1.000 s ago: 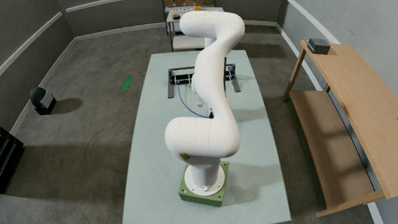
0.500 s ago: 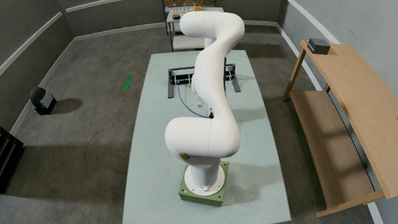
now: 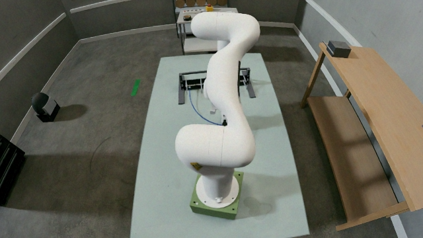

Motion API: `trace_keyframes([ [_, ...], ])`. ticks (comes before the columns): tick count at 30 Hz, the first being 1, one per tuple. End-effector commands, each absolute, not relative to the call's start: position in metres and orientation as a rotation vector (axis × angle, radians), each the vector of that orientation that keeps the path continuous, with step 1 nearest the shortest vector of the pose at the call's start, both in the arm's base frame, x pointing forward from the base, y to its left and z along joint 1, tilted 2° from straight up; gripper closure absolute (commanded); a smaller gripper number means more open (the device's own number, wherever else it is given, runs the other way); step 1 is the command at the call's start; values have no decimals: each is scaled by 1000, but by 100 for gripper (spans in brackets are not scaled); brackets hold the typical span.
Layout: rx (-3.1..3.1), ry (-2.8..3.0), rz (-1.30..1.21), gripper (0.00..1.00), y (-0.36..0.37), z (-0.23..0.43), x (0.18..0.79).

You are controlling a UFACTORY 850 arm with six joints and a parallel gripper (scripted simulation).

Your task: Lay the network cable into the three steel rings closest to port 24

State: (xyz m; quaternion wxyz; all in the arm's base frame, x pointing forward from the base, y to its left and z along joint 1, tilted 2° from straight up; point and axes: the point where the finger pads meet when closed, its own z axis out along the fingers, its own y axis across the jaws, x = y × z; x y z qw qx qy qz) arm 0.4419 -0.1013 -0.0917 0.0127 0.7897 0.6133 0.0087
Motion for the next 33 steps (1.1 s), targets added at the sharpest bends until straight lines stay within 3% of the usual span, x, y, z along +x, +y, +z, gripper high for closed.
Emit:
trace_keyframes([
  [1, 2460, 1911, 28, 65, -101, -92, 443],
  [33, 2460, 1911, 28, 65, -102, -99, 443],
])
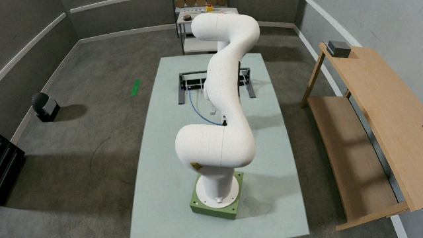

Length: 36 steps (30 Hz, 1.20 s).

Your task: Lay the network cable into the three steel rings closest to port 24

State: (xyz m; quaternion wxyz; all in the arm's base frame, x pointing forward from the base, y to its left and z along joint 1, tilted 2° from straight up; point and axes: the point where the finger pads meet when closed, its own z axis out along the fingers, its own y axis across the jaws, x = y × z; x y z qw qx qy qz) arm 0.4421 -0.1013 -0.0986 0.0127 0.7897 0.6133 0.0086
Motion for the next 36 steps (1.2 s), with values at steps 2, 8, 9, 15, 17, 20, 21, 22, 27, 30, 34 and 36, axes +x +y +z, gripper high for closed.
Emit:
trace_keyframes([
  [2, 2460, 1911, 28, 65, -102, -99, 443],
  [8, 2460, 1911, 28, 65, -102, -100, 443],
  [9, 2460, 1911, 28, 65, -102, -100, 443],
  [15, 2460, 1911, 28, 65, -102, -100, 443],
  [17, 2460, 1911, 28, 65, -102, -100, 443],
  [20, 2460, 1911, 28, 65, -102, -100, 443],
  [21, 2460, 1911, 28, 65, -102, -100, 443],
  [22, 2460, 1911, 28, 65, -102, -100, 443],
  [27, 2460, 1911, 28, 65, -102, -100, 443],
  [30, 2460, 1911, 28, 100, -102, -100, 443],
  [34, 2460, 1911, 28, 100, -102, -100, 443],
  [36, 2460, 1911, 28, 100, -102, -100, 443],
])
